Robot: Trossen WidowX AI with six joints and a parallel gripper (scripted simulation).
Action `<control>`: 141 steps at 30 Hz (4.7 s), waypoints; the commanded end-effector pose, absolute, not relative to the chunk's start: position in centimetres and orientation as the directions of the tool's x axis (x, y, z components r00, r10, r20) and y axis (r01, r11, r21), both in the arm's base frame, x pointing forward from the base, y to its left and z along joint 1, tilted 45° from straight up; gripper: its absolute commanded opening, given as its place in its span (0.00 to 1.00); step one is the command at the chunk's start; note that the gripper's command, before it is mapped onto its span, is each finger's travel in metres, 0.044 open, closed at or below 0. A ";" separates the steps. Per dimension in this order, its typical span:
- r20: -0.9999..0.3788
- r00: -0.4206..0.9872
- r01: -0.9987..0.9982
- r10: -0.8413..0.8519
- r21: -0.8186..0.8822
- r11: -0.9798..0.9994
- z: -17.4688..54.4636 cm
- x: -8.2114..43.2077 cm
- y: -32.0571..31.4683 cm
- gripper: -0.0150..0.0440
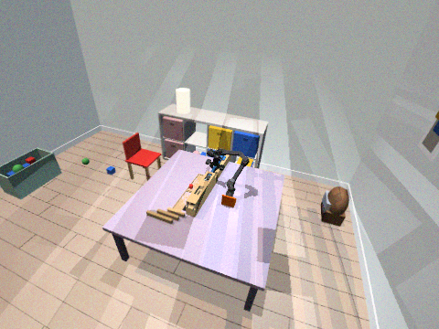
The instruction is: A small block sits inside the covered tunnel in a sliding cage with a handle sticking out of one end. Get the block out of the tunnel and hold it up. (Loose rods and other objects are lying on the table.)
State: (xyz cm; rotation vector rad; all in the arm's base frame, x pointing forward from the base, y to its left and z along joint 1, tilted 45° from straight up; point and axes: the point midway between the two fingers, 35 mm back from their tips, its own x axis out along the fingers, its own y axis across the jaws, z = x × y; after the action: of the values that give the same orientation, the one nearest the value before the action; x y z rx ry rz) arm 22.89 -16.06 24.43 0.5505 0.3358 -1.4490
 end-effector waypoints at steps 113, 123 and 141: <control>-0.540 0.108 0.987 -0.835 0.157 0.026 25.9 22.8 -17.9 0.25; -0.535 0.110 0.987 -0.837 0.156 0.030 27.9 22.2 -20.2 0.25; -0.532 0.111 0.987 -0.839 0.155 0.032 28.4 22.1 -20.7 0.25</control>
State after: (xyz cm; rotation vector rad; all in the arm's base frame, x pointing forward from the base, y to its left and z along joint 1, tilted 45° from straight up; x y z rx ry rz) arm 22.57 -19.15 26.67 0.5619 0.4187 -1.3955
